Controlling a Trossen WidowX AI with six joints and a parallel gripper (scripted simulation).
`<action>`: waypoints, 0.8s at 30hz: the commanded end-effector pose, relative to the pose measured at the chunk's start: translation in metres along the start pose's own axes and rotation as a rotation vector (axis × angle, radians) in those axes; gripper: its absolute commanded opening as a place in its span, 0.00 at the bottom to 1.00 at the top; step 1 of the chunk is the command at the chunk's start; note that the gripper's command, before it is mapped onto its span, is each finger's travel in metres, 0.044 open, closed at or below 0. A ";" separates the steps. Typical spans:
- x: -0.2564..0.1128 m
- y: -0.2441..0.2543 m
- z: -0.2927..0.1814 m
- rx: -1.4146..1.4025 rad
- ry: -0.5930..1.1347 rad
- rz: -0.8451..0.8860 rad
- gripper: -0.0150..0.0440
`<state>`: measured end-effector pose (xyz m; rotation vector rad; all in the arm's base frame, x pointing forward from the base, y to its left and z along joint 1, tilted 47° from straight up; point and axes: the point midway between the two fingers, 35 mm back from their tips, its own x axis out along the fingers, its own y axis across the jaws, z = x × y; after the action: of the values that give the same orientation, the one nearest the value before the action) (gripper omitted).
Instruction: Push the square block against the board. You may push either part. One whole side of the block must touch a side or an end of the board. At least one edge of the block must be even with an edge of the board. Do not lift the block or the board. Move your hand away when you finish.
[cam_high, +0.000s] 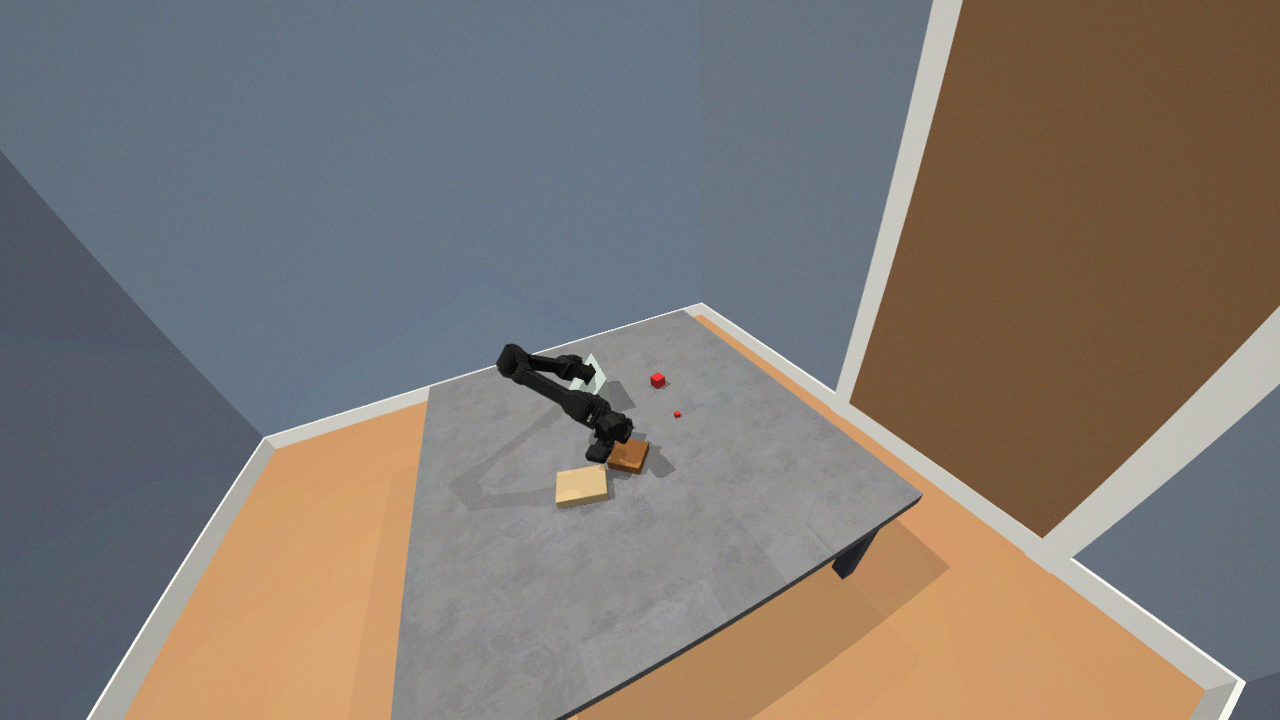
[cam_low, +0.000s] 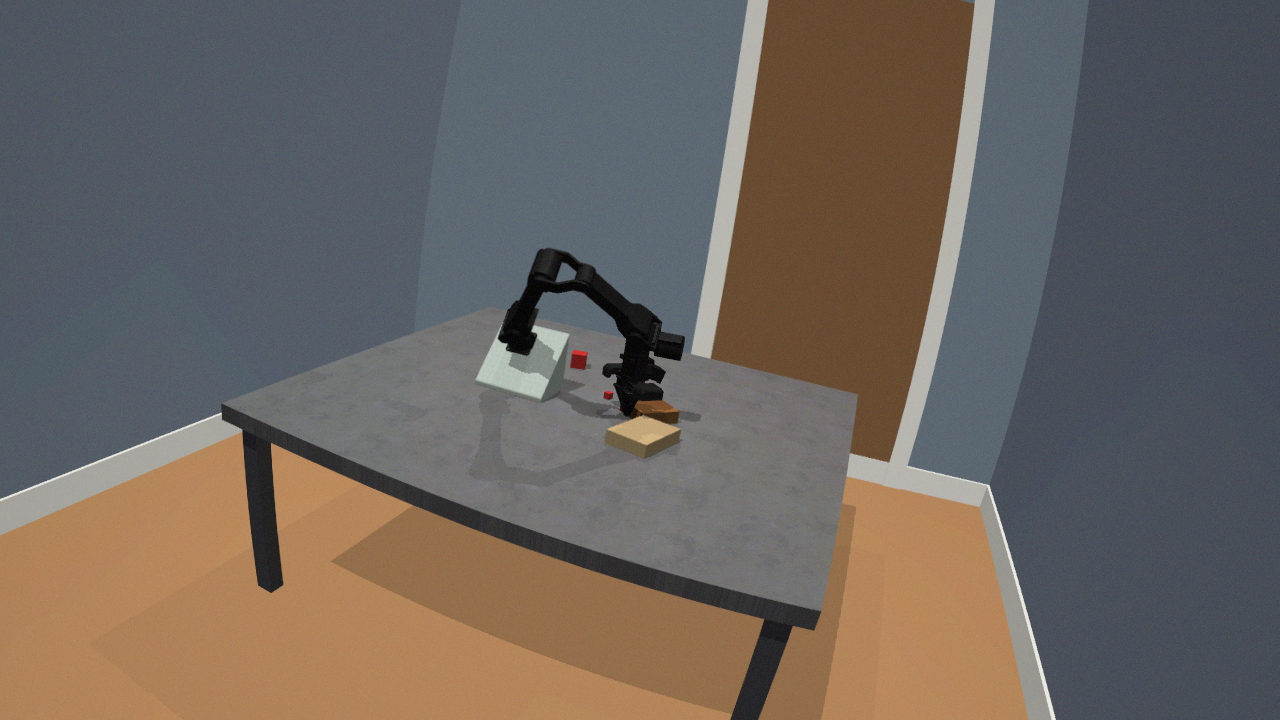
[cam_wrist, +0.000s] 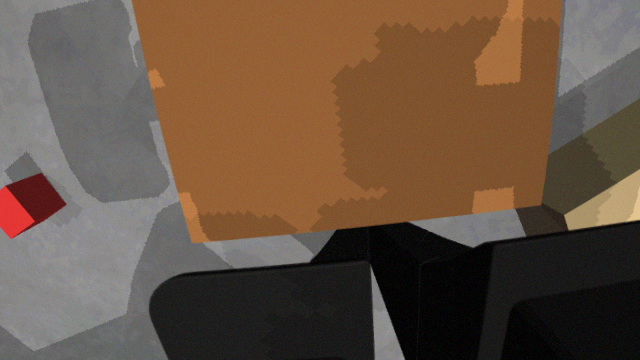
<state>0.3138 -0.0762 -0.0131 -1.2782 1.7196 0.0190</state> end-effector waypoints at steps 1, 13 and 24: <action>0.001 0.001 0.005 0.002 -0.002 0.003 0.25; 0.001 0.001 0.006 0.002 -0.002 0.003 0.25; 0.001 0.000 -0.008 0.001 -0.002 0.004 0.25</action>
<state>0.3125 -0.0780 -0.0116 -1.2764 1.7193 0.0193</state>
